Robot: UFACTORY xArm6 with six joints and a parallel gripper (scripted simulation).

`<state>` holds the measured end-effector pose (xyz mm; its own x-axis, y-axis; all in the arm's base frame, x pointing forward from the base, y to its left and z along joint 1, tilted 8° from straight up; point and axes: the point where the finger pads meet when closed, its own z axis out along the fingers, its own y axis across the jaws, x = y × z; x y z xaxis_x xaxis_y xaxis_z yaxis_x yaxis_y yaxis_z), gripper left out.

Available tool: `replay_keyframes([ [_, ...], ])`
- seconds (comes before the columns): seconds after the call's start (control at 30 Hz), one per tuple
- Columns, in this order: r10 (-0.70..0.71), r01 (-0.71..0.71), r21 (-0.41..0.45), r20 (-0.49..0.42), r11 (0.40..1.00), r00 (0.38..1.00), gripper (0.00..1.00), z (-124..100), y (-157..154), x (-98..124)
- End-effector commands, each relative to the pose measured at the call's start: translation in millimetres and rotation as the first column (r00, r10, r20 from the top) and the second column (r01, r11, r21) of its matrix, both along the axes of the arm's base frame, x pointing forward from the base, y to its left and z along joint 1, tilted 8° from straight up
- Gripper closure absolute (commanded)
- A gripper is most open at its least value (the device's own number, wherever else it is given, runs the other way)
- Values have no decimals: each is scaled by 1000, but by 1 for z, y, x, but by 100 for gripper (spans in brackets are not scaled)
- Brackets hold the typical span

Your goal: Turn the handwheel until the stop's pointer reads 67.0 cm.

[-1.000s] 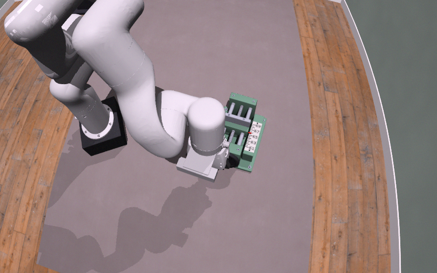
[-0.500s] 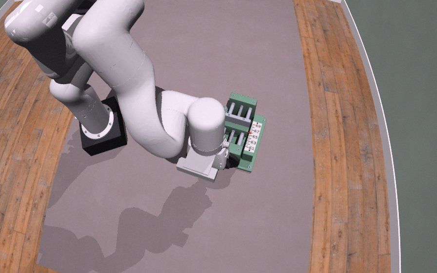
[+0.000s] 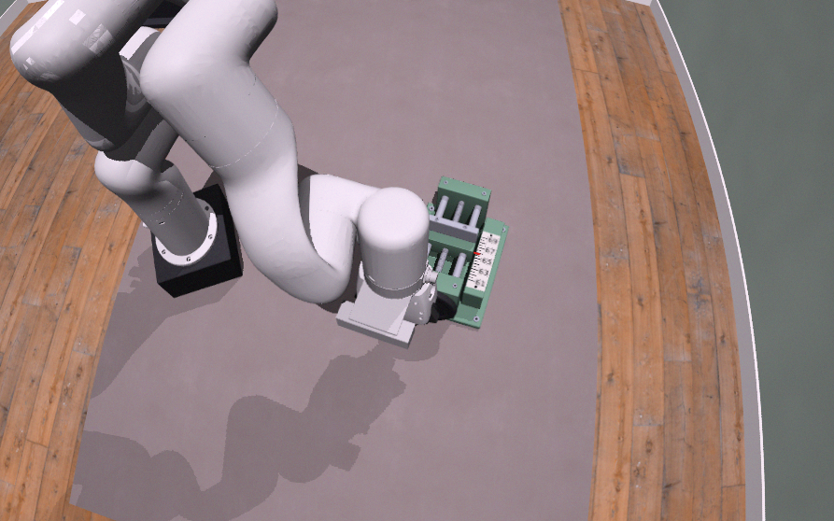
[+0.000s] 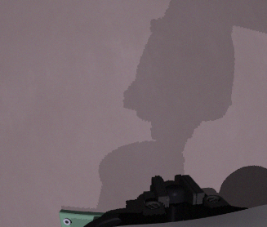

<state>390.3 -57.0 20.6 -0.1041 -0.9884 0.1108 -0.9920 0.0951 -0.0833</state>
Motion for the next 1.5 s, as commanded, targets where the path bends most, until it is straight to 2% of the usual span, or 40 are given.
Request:
replay_keyframes([
  [0.0,0,0,0,1,1000,1000,94,0,0,0],
  [1.47,0,0,0,1,1000,1000,94,-24,-4,8],
])
